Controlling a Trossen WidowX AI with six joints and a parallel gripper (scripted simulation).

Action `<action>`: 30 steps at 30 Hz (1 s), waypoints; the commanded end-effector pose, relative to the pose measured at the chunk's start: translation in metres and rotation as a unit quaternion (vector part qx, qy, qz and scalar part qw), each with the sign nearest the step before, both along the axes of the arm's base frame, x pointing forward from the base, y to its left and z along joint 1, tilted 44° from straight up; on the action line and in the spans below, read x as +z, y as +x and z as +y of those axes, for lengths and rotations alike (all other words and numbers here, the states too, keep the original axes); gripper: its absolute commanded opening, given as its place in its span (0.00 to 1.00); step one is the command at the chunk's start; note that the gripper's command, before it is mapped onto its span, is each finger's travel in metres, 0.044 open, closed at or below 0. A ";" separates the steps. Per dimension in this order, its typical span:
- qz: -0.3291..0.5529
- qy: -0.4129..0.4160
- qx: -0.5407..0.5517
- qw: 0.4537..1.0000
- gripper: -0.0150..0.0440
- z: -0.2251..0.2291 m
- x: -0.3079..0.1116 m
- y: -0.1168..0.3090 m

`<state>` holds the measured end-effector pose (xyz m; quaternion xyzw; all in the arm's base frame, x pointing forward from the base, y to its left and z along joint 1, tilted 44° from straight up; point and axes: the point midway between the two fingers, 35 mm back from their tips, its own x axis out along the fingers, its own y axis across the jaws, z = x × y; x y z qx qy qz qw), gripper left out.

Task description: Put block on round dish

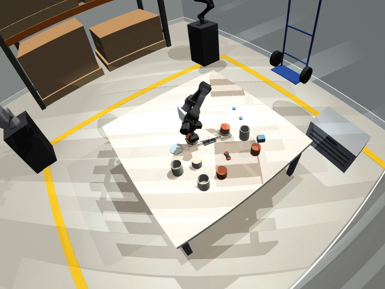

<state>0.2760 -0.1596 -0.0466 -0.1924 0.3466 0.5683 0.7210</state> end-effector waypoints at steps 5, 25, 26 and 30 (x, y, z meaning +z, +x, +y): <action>-0.006 -0.016 -0.004 1.000 0.25 -0.018 0.007 -0.001; -0.006 -0.016 -0.004 1.000 0.25 -0.034 0.026 -0.006; -0.006 -0.016 -0.003 1.000 0.25 -0.035 0.027 -0.006; -0.006 -0.016 -0.003 1.000 0.25 -0.038 0.031 -0.007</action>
